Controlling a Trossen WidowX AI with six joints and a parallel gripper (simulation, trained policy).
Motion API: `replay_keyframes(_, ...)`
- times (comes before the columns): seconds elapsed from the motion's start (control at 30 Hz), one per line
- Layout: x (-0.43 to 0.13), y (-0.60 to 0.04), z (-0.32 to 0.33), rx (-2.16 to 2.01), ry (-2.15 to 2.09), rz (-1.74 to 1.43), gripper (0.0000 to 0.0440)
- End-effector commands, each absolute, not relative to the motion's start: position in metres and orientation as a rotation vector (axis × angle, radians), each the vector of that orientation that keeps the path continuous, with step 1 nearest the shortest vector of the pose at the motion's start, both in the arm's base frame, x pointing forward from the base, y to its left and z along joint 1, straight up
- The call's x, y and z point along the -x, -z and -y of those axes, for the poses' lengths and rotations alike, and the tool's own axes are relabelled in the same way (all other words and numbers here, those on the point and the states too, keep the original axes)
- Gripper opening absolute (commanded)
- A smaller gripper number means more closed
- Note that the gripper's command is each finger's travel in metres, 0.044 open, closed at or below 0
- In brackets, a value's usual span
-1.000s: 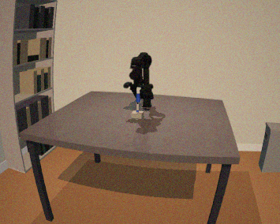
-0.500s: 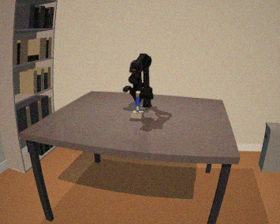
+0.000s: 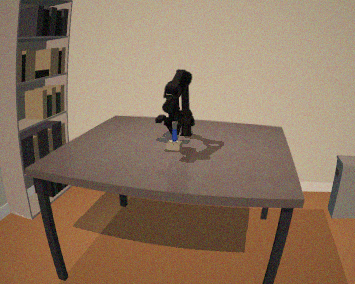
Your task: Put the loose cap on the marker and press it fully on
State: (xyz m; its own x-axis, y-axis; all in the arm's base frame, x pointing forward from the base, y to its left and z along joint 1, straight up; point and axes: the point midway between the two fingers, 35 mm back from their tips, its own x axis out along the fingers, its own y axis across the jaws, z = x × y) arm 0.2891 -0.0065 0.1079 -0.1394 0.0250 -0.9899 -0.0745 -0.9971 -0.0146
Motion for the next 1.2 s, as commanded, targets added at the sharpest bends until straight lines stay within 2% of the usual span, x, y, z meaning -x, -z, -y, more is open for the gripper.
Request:
replay_keyframes(0.0,-0.279,-0.093,0.004,1.959,-2.383,-0.027,0.0138)
replay_keyframes(0.17,-0.28,-0.089,0.006,1.984,-2.382,-0.01,0.0144)
replay_keyframes(0.3,-0.271,-0.091,0.003,1.951,-2.393,0.005,0.0182)
replay_keyframes(0.37,-0.268,-0.094,0.002,1.943,-2.391,0.011,0.022)
replay_keyframes(0.63,-0.261,-0.098,0.0,1.96,-2.36,0.026,0.0428)
replay_keyframes(0.67,-0.262,-0.099,0.0,1.97,-2.35,0.027,0.044)
replay_keyframes(1.17,-0.271,-0.141,0.0,2.113,-2.192,0.042,0.044)
